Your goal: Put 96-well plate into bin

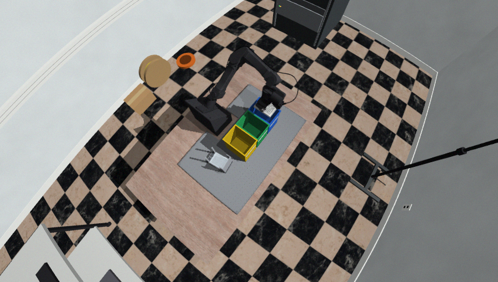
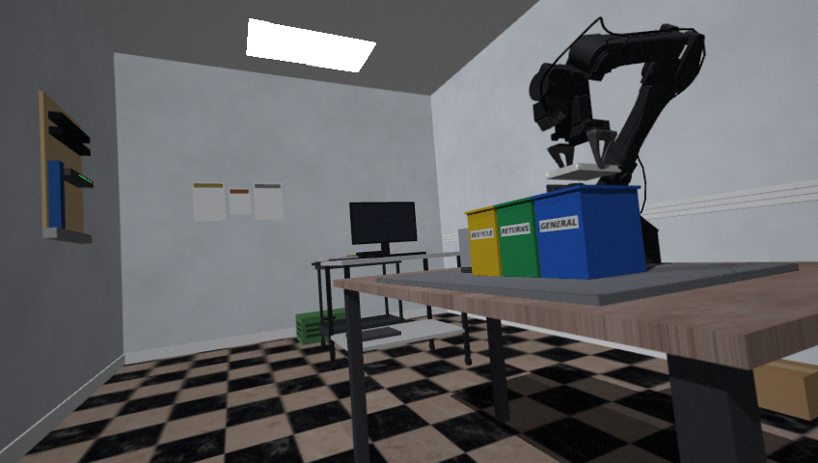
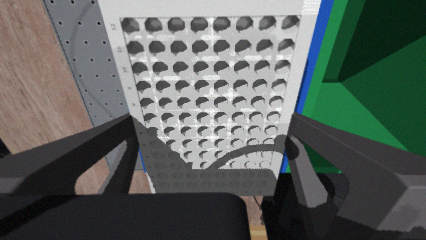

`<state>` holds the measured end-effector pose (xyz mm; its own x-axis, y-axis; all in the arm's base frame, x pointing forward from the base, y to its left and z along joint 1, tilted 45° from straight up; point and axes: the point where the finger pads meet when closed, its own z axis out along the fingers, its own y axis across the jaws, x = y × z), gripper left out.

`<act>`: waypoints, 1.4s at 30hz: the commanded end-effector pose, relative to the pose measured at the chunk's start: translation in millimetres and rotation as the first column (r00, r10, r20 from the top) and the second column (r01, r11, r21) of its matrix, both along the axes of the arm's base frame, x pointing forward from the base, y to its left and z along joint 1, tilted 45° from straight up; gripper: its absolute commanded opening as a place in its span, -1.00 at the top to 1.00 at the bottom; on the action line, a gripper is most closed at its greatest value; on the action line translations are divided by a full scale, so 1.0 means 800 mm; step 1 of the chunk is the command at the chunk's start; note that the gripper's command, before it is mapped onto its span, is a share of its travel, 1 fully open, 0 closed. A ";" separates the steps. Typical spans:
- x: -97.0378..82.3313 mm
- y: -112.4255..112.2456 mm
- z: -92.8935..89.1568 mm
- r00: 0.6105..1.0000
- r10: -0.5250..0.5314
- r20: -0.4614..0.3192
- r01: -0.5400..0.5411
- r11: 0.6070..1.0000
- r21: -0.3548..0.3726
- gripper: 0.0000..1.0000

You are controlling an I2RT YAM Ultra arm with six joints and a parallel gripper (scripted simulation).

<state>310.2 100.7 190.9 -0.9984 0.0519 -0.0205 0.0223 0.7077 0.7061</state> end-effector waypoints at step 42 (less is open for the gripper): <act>-0.003 -0.010 0.007 1.000 -0.021 0.022 0.021 1.000 -0.007 1.00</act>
<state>308.4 99.5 188.0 -0.9985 0.0545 -0.0098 0.0318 0.7088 0.7047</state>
